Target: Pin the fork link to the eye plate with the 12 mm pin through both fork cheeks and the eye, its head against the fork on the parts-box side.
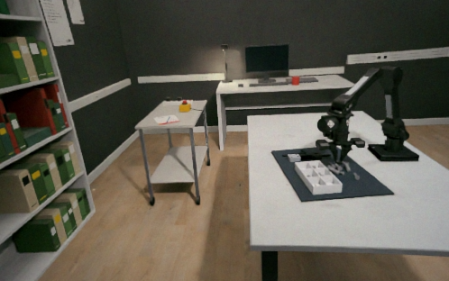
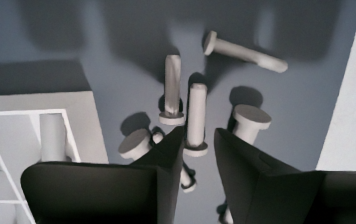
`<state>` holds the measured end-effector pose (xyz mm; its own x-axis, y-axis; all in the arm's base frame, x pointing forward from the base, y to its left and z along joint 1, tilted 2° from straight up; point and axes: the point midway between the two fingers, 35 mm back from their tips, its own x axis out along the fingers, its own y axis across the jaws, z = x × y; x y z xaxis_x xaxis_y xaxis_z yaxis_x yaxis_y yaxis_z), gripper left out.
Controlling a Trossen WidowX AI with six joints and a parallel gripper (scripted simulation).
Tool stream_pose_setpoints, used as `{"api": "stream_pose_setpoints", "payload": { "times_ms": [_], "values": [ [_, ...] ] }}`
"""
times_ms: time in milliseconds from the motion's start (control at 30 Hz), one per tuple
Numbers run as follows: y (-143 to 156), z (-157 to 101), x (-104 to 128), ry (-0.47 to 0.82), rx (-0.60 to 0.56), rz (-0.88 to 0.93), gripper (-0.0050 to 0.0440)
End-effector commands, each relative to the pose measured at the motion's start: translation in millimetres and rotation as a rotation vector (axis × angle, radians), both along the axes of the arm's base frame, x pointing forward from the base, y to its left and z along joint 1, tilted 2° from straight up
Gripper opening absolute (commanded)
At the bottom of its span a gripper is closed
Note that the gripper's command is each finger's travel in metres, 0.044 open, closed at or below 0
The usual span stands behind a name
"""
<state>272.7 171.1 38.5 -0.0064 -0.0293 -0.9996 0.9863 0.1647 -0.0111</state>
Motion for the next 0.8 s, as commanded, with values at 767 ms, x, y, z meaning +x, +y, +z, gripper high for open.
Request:
{"api": "stream_pose_setpoints", "payload": {
  "times_ms": [767],
  "values": [
    [0, -25, -1, 0.000, -0.003, -0.001, 0.0090]
  ]
}}
